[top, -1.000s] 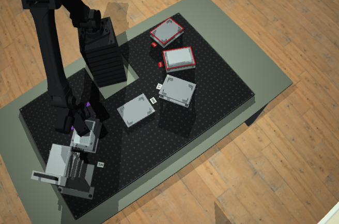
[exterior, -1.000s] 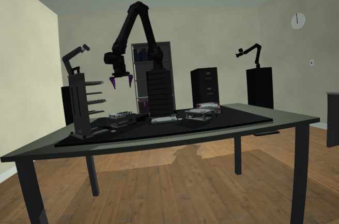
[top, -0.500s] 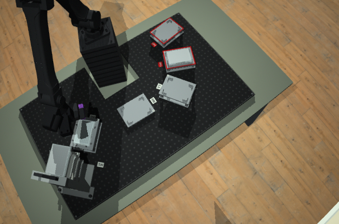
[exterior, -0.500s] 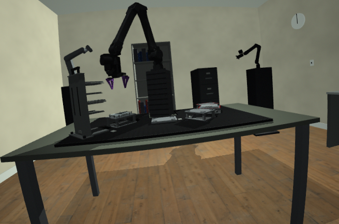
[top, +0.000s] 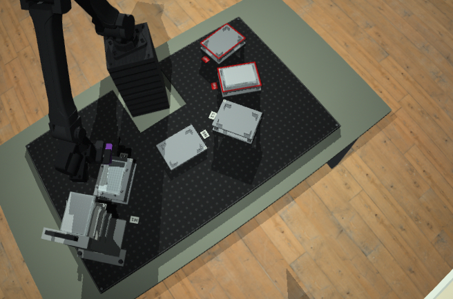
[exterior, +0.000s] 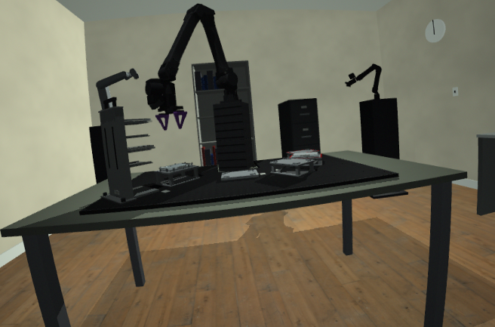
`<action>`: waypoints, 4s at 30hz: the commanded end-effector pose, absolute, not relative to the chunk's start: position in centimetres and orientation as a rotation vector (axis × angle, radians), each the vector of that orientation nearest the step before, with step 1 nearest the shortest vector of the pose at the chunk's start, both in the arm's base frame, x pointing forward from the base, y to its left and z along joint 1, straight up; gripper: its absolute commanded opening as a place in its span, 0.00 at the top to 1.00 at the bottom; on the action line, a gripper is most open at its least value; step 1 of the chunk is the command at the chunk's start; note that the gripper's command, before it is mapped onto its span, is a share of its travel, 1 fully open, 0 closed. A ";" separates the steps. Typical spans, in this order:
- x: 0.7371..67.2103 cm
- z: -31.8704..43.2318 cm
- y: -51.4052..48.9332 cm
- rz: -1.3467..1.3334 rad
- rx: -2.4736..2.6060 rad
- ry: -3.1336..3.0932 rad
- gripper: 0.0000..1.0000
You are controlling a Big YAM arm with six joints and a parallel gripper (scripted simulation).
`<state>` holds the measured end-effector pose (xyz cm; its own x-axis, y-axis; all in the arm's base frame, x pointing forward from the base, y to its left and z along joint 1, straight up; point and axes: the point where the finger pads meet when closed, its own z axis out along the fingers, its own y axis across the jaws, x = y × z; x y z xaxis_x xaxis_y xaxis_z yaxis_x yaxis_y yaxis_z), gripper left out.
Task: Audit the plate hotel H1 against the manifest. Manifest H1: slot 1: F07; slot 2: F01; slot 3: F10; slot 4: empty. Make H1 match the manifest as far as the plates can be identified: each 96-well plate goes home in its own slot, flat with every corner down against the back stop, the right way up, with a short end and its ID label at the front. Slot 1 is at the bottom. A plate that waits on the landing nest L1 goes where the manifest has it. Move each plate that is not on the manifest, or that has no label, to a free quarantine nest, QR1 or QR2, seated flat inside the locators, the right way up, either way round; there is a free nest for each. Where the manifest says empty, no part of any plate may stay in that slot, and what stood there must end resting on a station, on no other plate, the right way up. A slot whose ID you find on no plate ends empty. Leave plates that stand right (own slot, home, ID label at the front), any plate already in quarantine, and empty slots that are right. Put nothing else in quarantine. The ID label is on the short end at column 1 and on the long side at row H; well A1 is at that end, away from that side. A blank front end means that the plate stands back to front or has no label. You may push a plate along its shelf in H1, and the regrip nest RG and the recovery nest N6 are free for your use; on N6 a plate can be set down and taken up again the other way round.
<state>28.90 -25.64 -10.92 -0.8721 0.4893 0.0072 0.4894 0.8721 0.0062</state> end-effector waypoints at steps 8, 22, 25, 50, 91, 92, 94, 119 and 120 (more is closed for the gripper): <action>30.2 -12.2 -26.7 0.011 -1.001 -3.007 0.00; 30.5 -16.2 -26.8 0.014 -1.000 -3.011 0.00; 30.6 -17.2 -26.9 0.015 -1.000 -3.013 0.00; 30.8 -20.1 -27.0 0.025 -1.003 -3.029 0.00; 30.2 -25.1 -26.3 0.009 -0.992 -3.007 0.00; 30.2 -25.2 -26.3 0.009 -0.992 -3.006 0.00; 30.2 -25.5 -26.3 0.009 -0.992 -3.006 0.00; 30.1 -28.3 -26.1 0.007 -0.989 -3.004 0.00; 30.1 -28.5 -26.1 0.007 -0.989 -3.004 0.00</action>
<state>29.17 -25.89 -27.99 -0.8071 0.5904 -0.0024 0.5904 0.8071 0.0043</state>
